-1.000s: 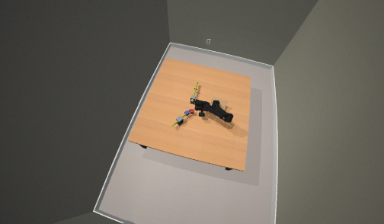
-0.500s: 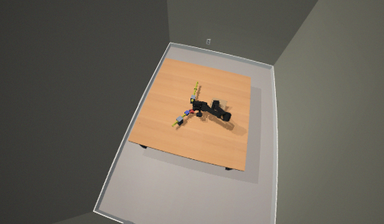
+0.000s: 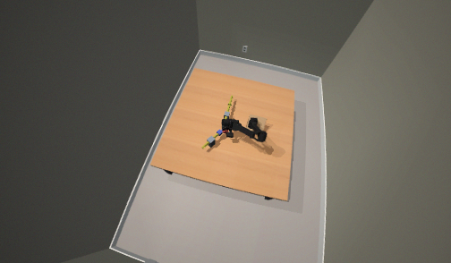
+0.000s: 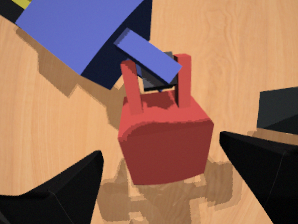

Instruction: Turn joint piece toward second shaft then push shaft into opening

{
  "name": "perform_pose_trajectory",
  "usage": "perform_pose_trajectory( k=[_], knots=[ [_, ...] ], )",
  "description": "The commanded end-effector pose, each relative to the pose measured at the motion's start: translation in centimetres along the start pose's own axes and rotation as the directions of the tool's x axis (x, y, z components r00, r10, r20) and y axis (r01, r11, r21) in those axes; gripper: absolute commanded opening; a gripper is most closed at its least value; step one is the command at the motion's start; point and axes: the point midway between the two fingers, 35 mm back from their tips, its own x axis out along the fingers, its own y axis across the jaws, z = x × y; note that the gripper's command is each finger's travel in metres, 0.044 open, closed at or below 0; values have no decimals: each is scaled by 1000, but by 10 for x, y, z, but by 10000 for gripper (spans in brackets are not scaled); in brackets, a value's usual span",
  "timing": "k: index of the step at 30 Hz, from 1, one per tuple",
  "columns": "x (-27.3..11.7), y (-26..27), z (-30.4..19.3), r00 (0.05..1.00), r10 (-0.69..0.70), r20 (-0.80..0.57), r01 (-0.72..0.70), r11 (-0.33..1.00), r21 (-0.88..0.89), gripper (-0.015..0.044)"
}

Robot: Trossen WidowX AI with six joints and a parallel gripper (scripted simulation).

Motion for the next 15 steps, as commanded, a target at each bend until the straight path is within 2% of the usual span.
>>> perform_pose_trajectory(
  k=[1,15],
  knots=[
    [2,0,6,1000,-4,7,4,1000,-3,440],
    [25,0,6,1000,-3,7,3,1000,-3,440]
  ],
)
